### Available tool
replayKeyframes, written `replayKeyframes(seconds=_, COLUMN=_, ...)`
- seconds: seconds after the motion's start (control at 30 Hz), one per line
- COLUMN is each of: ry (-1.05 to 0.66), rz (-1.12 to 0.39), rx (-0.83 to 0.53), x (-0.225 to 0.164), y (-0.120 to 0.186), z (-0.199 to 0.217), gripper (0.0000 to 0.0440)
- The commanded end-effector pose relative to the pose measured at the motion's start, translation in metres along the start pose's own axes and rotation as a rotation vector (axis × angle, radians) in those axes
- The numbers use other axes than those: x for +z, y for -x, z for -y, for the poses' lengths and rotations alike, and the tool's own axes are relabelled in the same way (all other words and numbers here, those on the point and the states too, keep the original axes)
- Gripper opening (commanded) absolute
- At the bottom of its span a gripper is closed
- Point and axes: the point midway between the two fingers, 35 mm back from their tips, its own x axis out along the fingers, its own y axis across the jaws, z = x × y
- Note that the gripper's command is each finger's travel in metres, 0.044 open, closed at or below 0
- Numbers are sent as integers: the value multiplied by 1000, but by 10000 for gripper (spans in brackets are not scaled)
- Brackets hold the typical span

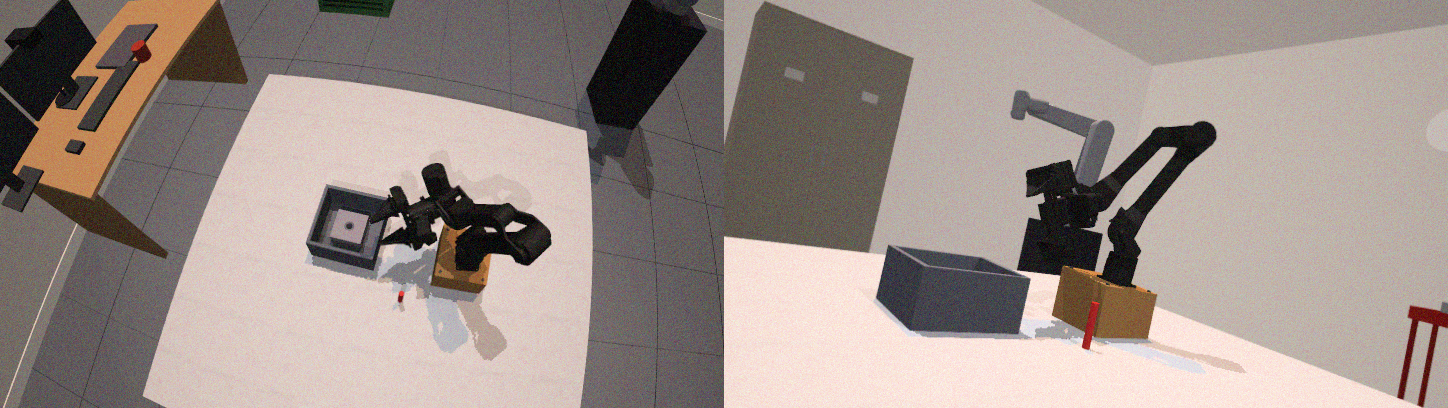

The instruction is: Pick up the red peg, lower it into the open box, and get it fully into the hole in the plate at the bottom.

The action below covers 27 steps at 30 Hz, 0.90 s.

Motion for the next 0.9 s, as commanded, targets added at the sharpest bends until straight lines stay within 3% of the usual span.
replayKeyframes(seconds=0.0, ry=-21, rz=-5, rx=2, x=-1, y=-1, z=2, gripper=415)
replayKeyframes(seconds=0.1, ry=-121, rz=-24, rx=20, x=-6, y=-5, z=5, gripper=440)
replayKeyframes(seconds=0.87, ry=-844, rz=-300, rx=195, x=-25, y=-45, z=13, gripper=440)
